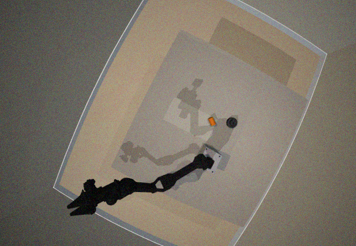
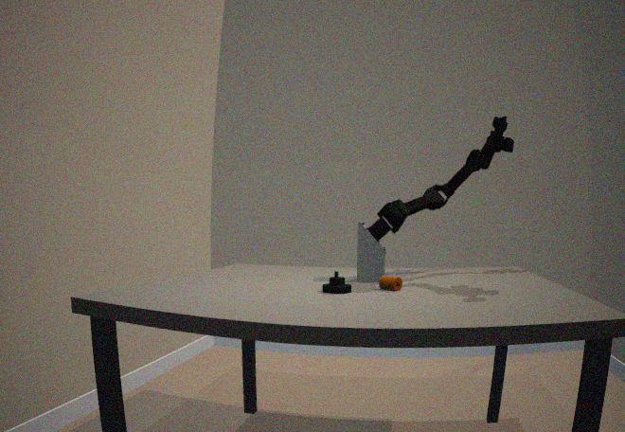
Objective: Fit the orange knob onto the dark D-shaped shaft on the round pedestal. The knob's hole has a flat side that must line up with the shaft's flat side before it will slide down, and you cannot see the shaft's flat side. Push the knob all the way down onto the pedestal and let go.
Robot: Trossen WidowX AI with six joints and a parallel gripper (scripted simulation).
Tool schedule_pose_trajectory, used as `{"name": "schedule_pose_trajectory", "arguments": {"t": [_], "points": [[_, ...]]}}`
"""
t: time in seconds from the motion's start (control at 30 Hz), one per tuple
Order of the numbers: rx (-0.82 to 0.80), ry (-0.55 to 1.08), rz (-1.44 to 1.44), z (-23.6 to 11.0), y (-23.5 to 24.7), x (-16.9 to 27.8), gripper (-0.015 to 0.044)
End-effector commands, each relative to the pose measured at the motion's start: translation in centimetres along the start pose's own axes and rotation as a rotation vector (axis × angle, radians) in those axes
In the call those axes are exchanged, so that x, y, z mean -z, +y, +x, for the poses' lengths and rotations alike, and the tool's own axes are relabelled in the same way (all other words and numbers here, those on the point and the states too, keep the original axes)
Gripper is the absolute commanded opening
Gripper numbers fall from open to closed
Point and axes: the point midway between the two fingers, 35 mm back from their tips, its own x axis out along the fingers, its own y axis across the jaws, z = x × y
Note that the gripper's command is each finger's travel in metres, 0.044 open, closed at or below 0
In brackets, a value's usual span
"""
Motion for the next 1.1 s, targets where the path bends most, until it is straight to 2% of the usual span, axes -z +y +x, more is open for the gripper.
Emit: {"name": "schedule_pose_trajectory", "arguments": {"t": [0.0, 0.07, 0.2, 0.5, 0.77, 1.07], "points": [[-0.02, -0.01, -0.002, 0.0, 1.0, -0.2, 0.0426], [-0.159, -0.078, -0.01, -0.6, 7.6, -1.6, 0.044], [-0.23, -0.111, -0.011, -1.2, 10.9, -2.2, 0.044], [-0.487, -0.206, -0.069, -5.6, 23.7, -3.5, 0.044], [-0.802, -0.289, -0.007, -12.7, 34.9, -4.0, 0.044], [-1.171, -0.332, 0.092, -23.4, 44.7, -3.6, 0.044]]}}
